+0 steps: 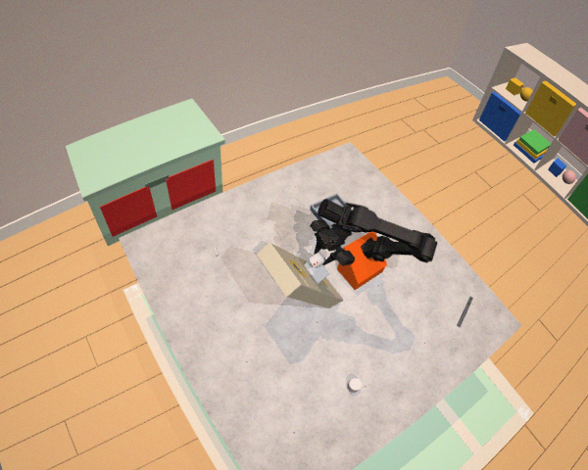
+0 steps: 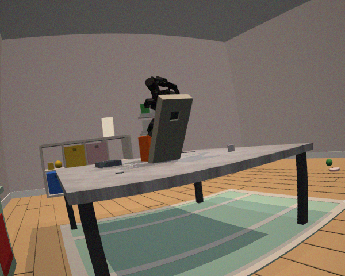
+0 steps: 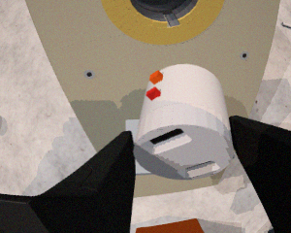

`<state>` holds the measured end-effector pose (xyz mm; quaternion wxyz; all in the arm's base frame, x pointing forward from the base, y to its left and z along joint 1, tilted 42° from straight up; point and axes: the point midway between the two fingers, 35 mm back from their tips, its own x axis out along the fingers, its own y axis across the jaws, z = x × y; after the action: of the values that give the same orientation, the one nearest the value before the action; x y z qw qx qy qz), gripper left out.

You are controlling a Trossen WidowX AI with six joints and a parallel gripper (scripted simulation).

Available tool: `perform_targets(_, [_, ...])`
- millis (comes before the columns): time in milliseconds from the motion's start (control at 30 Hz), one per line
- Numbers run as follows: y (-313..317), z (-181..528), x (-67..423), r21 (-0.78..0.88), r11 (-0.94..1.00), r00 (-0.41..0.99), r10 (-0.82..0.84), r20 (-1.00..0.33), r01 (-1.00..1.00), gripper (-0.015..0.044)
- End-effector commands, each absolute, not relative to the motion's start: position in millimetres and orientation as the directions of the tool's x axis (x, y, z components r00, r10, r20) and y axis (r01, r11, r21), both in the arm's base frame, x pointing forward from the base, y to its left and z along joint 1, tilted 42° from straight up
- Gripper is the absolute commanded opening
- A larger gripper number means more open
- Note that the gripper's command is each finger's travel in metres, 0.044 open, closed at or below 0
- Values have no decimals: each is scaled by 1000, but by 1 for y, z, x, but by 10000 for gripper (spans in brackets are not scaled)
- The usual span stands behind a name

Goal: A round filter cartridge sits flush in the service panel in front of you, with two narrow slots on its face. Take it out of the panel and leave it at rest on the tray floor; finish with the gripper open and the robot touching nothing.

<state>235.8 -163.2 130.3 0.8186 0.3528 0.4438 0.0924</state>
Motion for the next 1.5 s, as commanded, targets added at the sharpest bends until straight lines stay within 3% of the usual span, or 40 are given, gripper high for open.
perform_targets(0, [-174, 143, 226, 655, 738, 590, 459, -664, 162, 0])
perform_targets(233, [-185, 162, 209, 659, 735, 593, 463, -659, 159, 0])
perform_targets(867, [-236, 103, 202, 664, 729, 589, 466, -660, 167, 0])
perform_targets(1167, [-267, 51, 159, 603, 614, 494, 365, -789, 509, 0])
perform_targets(1467, [-294, 0, 104, 433, 384, 356, 257, -898, 815, 0])
